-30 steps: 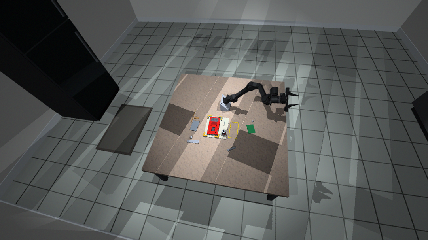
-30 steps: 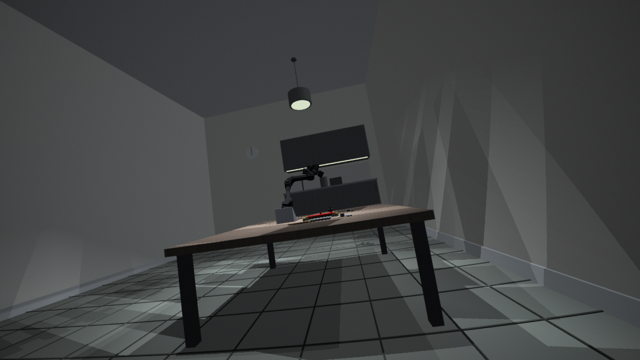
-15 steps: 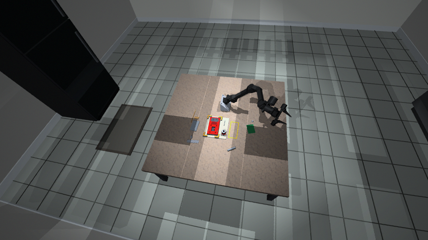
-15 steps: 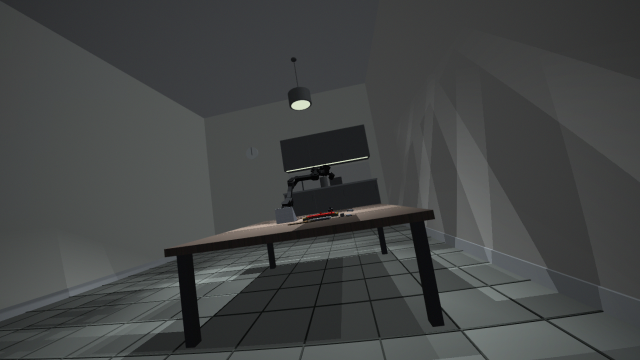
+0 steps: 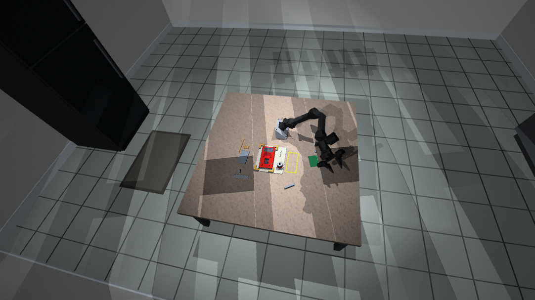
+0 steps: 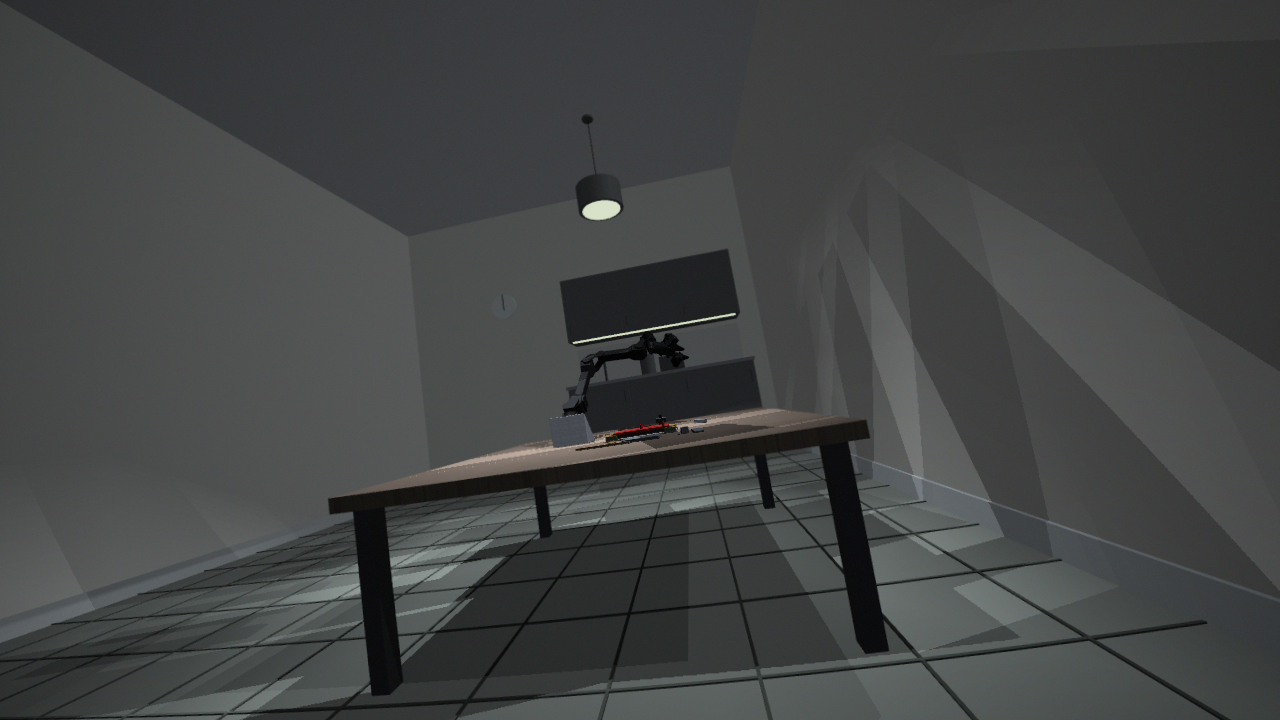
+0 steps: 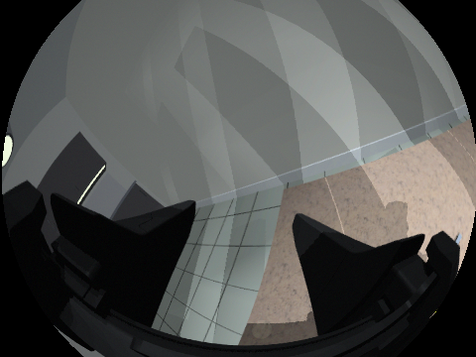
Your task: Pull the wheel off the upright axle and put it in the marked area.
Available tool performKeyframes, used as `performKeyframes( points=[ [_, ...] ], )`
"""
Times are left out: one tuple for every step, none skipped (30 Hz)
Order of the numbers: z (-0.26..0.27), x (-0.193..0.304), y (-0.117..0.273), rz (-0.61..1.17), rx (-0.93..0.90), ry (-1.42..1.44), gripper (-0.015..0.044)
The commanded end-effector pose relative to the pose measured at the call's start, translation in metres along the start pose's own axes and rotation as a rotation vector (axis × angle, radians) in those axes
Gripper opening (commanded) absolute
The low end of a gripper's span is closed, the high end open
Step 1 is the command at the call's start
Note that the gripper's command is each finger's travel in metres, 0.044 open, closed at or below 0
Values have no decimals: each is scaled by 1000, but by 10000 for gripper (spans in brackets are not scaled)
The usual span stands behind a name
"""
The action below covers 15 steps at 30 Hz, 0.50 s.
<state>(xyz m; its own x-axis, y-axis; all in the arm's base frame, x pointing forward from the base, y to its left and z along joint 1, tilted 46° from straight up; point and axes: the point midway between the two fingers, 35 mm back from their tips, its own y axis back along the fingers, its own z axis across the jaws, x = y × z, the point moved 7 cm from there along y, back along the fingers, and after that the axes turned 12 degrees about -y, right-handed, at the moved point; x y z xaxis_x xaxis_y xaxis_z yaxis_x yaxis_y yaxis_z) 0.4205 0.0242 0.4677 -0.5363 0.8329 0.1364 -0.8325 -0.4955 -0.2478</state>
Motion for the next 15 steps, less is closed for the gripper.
performKeyframes(
  points=[
    [-35, -25, -1, -51, 142, -43, 300],
    [-42, -30, 0, -63, 173, -53, 300],
    [-49, -36, 1, -74, 204, -65, 300],
    [-56, -40, 2, -84, 234, -76, 300],
    [-63, -45, 3, -95, 265, -88, 300],
    [-70, -50, 5, -105, 295, -100, 300],
    [-77, -54, 7, -115, 326, -113, 300],
    [-84, -59, 9, -125, 358, -126, 300],
    [-92, -64, 11, -135, 390, -140, 300],
    [-99, -68, 14, -144, 422, -155, 300],
    [-106, -72, 17, -153, 453, -170, 300],
    [-114, -76, 20, -162, 485, -186, 300],
    [-121, -80, 23, -170, 516, -202, 300],
    [-128, -84, 26, -178, 547, -218, 300],
    [-134, -88, 30, -186, 578, -235, 300]
  ],
)
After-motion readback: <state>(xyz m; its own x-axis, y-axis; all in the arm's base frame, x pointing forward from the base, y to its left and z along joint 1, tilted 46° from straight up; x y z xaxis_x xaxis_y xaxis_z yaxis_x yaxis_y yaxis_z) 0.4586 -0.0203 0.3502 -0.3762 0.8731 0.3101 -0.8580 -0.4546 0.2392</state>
